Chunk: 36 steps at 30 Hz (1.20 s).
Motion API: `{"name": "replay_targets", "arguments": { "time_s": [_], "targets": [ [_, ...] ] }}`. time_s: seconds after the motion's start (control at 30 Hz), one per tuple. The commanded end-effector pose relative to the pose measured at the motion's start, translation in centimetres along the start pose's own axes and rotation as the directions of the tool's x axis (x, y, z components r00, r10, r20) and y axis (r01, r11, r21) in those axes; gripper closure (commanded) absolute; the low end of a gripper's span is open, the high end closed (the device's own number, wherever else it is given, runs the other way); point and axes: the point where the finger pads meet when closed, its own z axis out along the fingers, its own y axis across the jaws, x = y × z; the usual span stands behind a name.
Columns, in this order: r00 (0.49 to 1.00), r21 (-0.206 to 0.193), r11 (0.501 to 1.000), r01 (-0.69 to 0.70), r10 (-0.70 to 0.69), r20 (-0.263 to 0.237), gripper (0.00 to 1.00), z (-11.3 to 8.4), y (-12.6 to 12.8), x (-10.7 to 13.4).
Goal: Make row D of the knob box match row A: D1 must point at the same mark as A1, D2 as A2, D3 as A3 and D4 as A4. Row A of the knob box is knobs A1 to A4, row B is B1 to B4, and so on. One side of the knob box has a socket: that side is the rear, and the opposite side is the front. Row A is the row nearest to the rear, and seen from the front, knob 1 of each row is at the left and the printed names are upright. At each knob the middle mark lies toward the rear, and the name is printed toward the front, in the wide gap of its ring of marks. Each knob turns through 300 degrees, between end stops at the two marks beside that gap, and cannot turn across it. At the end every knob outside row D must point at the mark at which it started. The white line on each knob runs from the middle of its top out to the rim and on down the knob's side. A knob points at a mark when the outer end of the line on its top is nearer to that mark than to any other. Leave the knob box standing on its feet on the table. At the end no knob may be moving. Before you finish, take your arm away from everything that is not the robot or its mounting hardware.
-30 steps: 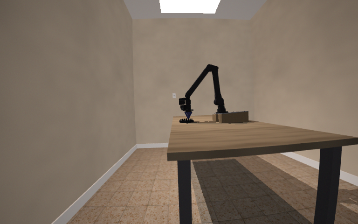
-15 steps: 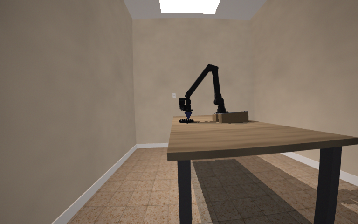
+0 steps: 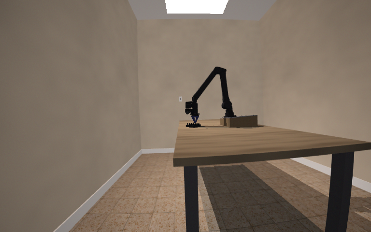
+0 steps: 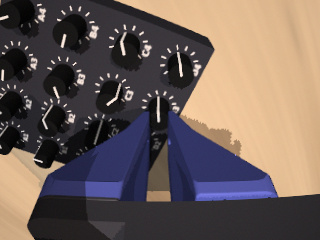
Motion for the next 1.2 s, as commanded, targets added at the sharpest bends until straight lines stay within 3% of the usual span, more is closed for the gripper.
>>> {"name": "replay_targets", "arguments": {
  "time_s": [0.0, 0.37, 0.43, 0.87, 0.93, 1.0, 1.17],
  "targets": [
    [0.992, -0.004, 0.992, 0.125, -0.125, -0.005, 0.91, 0.57, 0.05, 0.15],
    [0.918, -0.006, 0.918, 0.397, -0.398, -0.003, 0.91, 0.57, 0.1, 0.17],
    [0.918, -0.006, 0.918, 0.397, -0.398, -0.003, 0.91, 0.57, 0.1, 0.17],
    [0.736, -0.008, 0.736, 0.677, -0.677, 0.0, 0.91, 0.55, 0.25, 0.21],
    [0.703, -0.008, 0.703, 0.711, -0.711, 0.0, 0.91, 0.54, 0.26, 0.22],
    [0.703, -0.008, 0.703, 0.711, -0.711, 0.0, 0.91, 0.54, 0.26, 0.22],
    [0.617, -0.009, 0.617, 0.787, -0.787, 0.002, 0.91, 0.54, 0.36, 0.27]
  ]
}}
